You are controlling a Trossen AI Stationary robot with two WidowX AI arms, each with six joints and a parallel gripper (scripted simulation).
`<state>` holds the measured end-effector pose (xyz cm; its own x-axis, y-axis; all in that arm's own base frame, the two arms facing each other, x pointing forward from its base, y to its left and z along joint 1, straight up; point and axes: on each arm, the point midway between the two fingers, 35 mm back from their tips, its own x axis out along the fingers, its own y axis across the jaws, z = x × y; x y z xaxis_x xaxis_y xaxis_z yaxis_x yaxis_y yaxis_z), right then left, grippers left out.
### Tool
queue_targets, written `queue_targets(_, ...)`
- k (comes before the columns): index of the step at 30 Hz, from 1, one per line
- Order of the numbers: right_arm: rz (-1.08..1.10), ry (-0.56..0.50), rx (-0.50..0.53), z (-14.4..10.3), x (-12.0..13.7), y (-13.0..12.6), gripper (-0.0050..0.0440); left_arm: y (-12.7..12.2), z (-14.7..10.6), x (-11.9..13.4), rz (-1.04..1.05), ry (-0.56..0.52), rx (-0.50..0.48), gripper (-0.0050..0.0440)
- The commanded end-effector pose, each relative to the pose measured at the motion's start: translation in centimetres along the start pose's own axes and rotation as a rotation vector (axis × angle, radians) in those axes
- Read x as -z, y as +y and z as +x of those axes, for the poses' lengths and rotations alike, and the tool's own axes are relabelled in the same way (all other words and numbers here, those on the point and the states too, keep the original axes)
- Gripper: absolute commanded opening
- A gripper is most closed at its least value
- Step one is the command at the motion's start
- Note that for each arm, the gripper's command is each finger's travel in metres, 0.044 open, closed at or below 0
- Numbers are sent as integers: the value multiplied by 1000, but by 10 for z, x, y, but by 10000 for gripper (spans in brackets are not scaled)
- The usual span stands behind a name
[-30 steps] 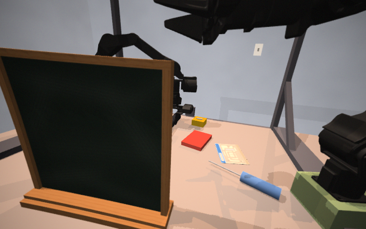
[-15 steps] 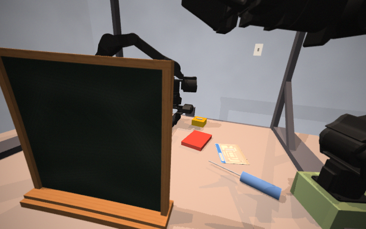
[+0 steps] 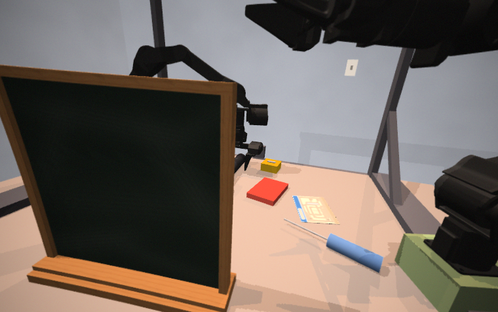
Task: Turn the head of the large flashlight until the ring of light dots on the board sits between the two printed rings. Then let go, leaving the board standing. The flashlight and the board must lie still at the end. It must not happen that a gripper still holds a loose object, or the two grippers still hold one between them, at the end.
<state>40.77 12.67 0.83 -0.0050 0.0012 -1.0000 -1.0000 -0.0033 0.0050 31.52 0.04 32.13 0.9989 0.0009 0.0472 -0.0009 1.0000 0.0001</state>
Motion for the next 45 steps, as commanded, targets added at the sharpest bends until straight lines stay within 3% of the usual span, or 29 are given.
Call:
queue_targets(1,0,-14,40,-15,-2,-6,440,-1,0,-4,0,-8,4,440)
queue_targets(11,0,-14,39,-13,-2,-6,440,-1,0,-6,0,-13,4,440)
queue_targets(31,0,-18,53,-79,-2,-5,440,-1,0,-6,0,-13,4,440)
queue_targets(39,0,-18,54,-98,-2,-4,440,-1,0,-6,0,-13,4,440)
queue_targets(45,0,-18,54,-99,-2,-4,440,-1,0,-6,0,-13,4,440)
